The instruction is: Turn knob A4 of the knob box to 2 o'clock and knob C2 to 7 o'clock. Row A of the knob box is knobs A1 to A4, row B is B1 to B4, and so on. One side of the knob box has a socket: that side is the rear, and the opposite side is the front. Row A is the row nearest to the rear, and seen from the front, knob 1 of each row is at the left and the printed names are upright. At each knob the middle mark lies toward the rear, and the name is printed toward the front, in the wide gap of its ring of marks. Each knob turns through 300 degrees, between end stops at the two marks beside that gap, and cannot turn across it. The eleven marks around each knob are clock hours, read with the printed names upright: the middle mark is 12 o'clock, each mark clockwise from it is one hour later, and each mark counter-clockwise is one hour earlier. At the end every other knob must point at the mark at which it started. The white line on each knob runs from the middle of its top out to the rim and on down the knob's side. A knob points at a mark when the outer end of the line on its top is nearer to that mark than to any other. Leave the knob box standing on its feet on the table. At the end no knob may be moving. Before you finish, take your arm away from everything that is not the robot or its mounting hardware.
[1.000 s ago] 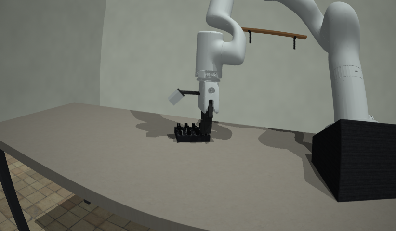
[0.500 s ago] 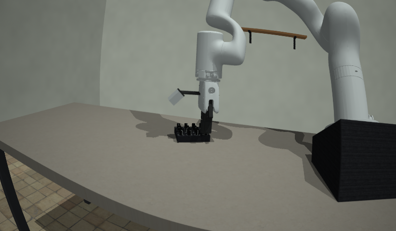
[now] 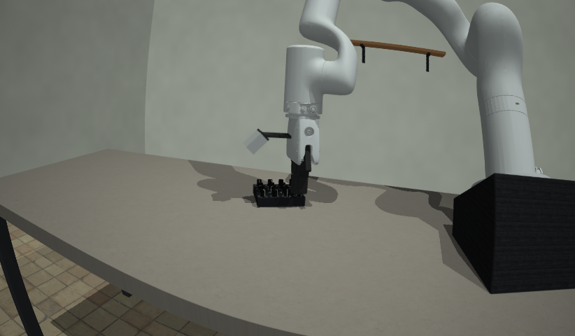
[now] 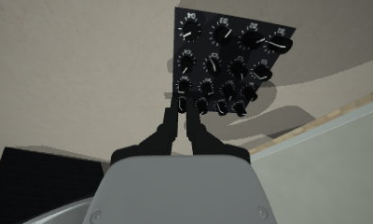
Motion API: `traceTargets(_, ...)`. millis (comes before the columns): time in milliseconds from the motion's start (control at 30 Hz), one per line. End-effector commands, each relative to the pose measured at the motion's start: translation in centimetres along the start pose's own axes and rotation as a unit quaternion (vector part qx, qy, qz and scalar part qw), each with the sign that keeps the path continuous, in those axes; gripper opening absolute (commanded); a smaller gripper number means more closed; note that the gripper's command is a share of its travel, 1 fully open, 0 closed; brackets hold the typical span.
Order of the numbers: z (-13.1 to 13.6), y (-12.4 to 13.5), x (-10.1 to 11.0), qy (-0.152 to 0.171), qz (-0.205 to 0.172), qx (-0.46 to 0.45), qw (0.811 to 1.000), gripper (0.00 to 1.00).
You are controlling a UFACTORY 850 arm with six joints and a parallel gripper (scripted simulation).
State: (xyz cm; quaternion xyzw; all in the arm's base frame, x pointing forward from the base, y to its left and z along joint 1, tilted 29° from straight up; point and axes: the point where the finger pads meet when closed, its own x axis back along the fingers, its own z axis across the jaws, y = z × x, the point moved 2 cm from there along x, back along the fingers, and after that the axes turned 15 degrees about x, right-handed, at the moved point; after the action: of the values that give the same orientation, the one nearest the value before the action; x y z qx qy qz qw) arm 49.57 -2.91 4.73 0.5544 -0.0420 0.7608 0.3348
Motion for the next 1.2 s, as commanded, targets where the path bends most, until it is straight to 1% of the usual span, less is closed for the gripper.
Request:
traceTargets(0, 0.05, -0.04, 0.05, 0.000, 0.000, 0.021, 1.000, 0.08)
traceTargets(167, 0.05, -0.04, 0.05, 0.000, 0.000, 0.043, 0.999, 0.08)
traceTargets(333, 0.05, -0.04, 0.05, 0.000, 0.000, 0.087, 0.996, 0.08)
traceTargets(500, 0.05, -0.04, 0.05, 0.000, 0.000, 0.139, 0.990, 0.08)
traceTargets(667, 0.05, -0.04, 0.05, 0.000, 0.000, 0.197, 0.980, 0.08)
traceTargets(733, 0.05, -0.04, 0.05, 0.000, 0.000, 0.197, 0.980, 0.08)
traceTargets(933, 0.05, -0.04, 0.05, 0.000, 0.000, 0.271, 0.962, 0.08)
traceTargets(1167, 0.05, -0.04, 0.05, 0.000, 0.000, 0.361, 0.933, 0.08)
